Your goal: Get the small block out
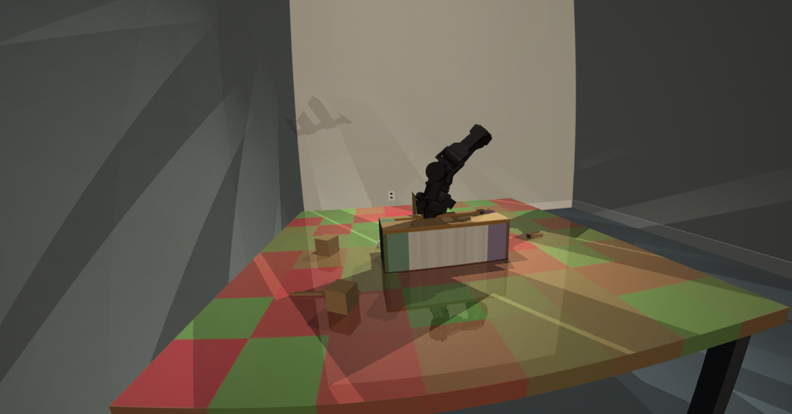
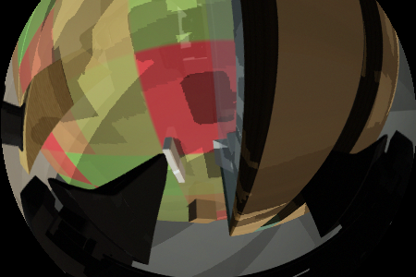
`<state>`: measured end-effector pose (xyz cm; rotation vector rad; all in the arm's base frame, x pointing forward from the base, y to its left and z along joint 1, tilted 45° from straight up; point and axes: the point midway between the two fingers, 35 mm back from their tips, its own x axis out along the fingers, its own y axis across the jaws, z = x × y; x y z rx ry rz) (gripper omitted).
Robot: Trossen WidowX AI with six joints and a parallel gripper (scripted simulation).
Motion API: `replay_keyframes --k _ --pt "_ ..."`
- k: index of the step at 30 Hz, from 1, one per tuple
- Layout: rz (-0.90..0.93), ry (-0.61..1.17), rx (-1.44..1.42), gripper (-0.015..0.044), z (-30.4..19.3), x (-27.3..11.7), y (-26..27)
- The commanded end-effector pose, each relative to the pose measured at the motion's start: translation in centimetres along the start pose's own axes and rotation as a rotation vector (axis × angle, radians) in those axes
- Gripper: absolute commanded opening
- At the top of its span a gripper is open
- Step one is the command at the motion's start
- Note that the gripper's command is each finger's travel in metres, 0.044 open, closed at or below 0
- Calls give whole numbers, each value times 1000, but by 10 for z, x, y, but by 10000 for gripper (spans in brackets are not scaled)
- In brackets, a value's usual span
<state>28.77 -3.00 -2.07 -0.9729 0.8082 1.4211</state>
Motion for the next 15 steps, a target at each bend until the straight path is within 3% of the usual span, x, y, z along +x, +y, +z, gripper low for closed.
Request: replay_keyframes --k 1,15 --pt "8 1 0 400 -5 4 1" --pt "8 2 0 400 -19 8 1"
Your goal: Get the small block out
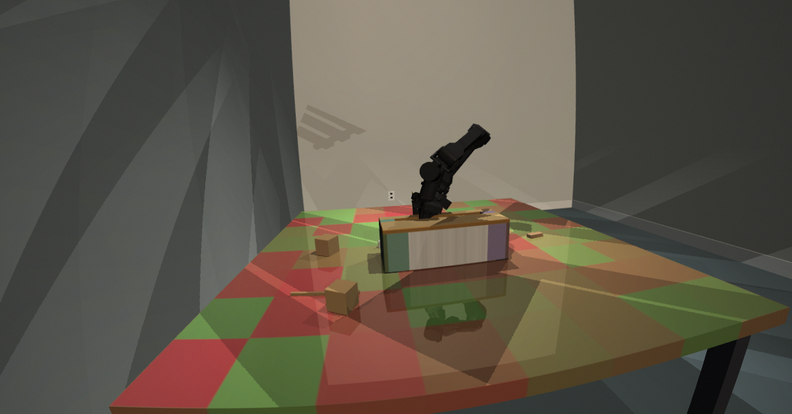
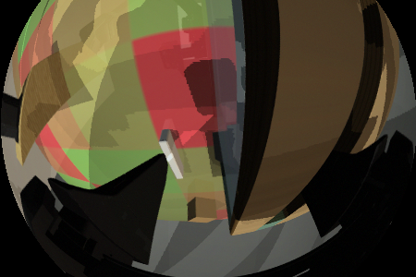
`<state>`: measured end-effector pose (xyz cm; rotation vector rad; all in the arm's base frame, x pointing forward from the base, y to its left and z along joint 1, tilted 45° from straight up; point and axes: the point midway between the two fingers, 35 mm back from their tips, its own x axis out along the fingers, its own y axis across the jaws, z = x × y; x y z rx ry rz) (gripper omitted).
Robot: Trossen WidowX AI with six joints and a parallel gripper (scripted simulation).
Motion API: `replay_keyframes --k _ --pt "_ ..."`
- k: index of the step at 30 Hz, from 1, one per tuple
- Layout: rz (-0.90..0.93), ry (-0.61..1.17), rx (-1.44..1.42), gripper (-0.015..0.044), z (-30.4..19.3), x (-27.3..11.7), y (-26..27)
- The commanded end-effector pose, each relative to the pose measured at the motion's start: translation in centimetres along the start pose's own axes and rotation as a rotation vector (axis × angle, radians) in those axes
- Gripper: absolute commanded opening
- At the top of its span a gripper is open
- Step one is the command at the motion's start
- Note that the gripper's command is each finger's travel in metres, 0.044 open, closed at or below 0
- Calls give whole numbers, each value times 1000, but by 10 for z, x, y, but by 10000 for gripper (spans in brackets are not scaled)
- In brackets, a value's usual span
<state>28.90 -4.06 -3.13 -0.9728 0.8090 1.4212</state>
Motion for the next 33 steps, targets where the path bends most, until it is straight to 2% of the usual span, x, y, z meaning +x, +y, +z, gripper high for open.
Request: replay_keyframes --k 1,33 --pt "7 2 0 400 -5 3 1" --pt "7 4 -1 400 -36 14 1"
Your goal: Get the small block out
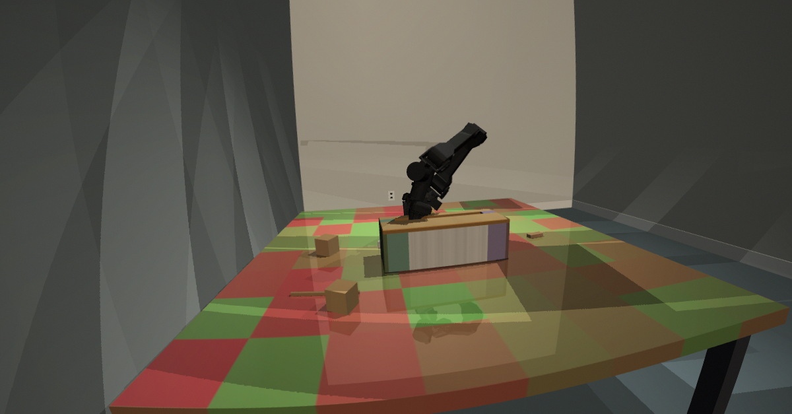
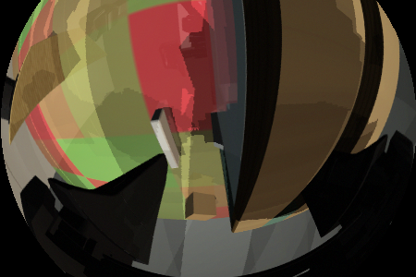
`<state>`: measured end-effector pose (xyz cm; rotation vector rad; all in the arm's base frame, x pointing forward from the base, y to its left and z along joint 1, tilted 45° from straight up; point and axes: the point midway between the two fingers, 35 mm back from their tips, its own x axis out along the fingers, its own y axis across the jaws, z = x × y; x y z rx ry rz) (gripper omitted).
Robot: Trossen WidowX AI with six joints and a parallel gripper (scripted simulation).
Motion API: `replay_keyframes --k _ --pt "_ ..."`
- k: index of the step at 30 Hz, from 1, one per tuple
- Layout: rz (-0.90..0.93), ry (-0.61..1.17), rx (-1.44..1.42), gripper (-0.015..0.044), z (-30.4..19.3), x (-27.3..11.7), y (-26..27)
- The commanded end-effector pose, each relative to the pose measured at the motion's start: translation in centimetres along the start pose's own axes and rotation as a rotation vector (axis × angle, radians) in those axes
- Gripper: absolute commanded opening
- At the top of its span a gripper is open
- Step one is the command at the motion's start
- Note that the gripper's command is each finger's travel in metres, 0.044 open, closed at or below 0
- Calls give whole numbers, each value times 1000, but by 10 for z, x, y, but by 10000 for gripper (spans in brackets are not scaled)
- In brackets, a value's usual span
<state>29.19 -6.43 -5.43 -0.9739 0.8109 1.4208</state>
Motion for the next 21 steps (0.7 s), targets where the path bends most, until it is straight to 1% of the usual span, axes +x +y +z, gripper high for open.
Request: replay_keyframes --k 1,21 --pt "6 2 -1 400 -5 3 0" --pt "6 3 -1 400 -25 10 1"
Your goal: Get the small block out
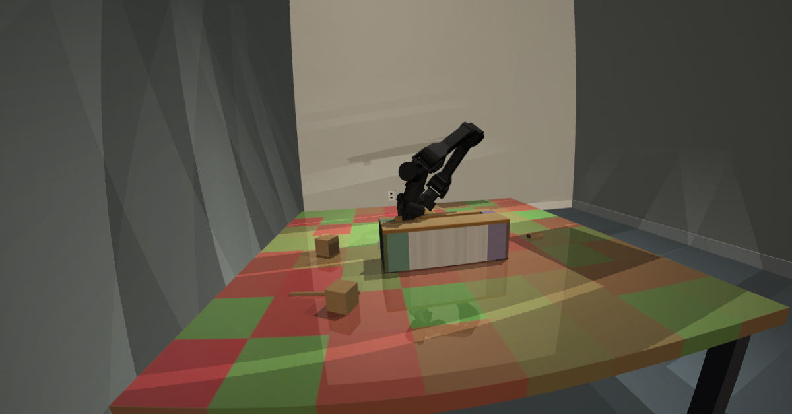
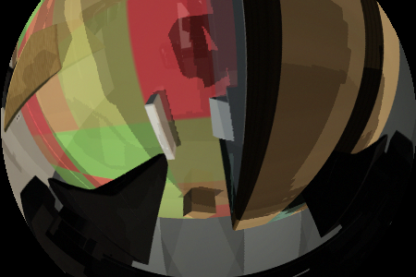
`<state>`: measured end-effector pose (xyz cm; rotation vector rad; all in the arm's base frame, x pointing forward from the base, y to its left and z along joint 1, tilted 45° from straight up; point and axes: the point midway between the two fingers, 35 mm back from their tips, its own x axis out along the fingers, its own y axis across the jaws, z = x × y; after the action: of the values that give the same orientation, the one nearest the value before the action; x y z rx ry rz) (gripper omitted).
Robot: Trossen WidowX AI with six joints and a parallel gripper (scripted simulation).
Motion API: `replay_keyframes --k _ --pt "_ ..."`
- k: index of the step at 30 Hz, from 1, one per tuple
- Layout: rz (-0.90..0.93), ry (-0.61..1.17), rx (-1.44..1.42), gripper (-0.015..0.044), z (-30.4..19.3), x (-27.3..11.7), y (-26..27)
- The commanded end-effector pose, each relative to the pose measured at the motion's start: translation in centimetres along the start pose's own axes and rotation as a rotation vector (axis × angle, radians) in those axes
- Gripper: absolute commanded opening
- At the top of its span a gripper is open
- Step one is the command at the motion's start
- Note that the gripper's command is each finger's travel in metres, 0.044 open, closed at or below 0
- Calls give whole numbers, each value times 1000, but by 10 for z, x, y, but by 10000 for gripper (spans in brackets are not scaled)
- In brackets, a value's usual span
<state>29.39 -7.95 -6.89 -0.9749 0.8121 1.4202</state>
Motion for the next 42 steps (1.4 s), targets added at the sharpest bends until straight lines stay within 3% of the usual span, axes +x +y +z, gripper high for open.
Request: replay_keyframes --k 1,6,13,18,19,23,38,42 --pt "5 2 -1 400 -5 3 0" --pt "5 2 -1 400 -11 2 0" --pt "2 3 0 400 -26 -55 -1" --pt "-4 1 9 400 -28 -51 -1" --pt "-2 1 31 374 -29 -52 1" --pt "-4 -28 414 285 -40 -53 13" --pt "78 -232 2024 285 -57 -49 25" --pt "131 -277 2316 285 -60 -49 27"
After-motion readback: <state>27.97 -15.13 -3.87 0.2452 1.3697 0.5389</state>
